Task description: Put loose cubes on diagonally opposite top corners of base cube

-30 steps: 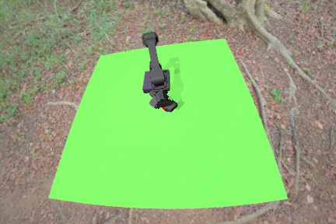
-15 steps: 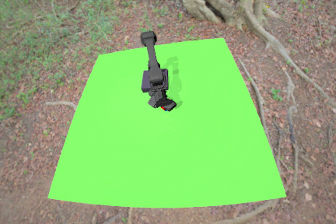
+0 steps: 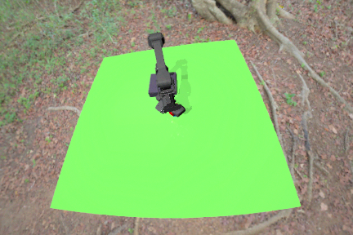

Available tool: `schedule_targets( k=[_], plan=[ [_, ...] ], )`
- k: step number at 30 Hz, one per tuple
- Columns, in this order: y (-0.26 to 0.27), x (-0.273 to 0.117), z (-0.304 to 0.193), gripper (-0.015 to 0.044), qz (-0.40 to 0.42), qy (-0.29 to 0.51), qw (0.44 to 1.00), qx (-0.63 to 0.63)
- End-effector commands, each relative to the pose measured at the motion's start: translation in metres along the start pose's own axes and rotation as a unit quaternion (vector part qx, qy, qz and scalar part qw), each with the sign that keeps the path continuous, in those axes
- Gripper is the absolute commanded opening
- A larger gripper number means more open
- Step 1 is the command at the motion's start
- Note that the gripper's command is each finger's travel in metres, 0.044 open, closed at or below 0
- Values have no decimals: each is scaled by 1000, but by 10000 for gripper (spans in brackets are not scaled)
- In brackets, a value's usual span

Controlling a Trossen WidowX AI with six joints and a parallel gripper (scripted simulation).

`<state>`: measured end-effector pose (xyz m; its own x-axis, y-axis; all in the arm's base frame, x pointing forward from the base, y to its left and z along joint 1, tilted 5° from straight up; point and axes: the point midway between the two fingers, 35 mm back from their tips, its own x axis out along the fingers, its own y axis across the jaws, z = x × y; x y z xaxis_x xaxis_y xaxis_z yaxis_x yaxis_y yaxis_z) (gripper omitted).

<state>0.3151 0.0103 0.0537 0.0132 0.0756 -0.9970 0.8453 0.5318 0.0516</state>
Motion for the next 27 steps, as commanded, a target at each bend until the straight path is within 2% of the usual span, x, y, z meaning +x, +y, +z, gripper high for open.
schedule_targets(
  k=[1,27],
  plan=[
    [0,-5,0,205,0,0,1000,0],
    [0,-32,0,205,0,0,1000,0]
  ],
)
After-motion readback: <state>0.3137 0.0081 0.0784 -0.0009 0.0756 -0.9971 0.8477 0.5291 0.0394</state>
